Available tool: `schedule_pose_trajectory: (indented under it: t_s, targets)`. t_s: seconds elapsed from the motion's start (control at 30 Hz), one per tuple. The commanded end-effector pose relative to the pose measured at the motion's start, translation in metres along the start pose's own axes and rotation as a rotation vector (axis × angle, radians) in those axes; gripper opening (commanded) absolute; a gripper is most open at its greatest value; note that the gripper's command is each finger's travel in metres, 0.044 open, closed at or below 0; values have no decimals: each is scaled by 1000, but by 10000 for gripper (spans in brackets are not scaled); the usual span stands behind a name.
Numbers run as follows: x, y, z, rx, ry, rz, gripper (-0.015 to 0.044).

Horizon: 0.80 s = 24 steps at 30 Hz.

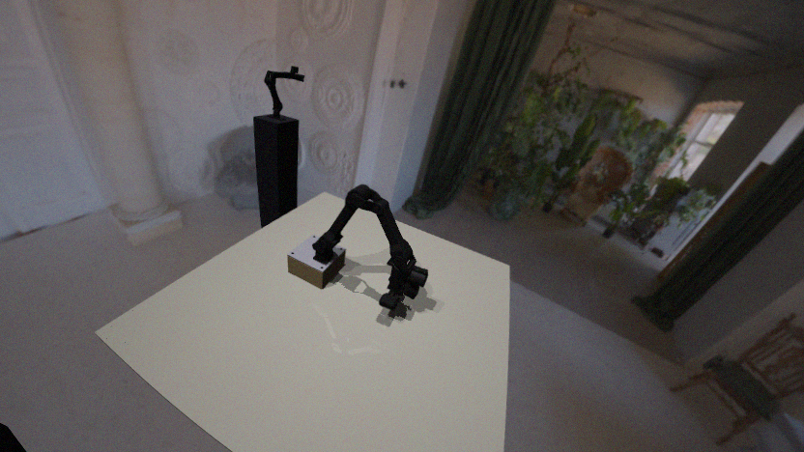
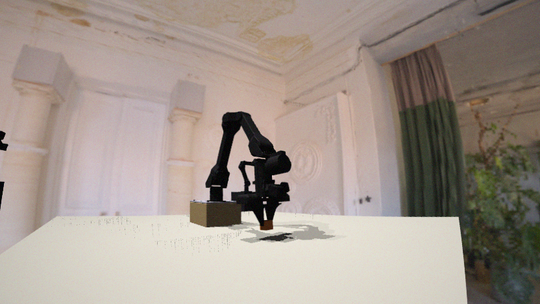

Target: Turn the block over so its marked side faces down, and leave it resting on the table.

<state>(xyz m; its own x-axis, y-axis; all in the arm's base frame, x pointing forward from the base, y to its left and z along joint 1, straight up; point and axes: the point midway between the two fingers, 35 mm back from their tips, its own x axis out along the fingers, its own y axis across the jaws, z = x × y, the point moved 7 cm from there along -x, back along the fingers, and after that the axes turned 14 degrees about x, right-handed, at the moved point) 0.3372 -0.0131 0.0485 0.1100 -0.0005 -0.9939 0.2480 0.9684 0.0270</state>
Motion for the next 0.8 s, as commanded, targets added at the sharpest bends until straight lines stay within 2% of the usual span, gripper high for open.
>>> schedule_pose_trajectory:
  t_s: [0.0,0.77]
  targets:
    - [4,-2,-5,3,-44,10,0]
    - [13,-9,-36,2,-404,99,0]
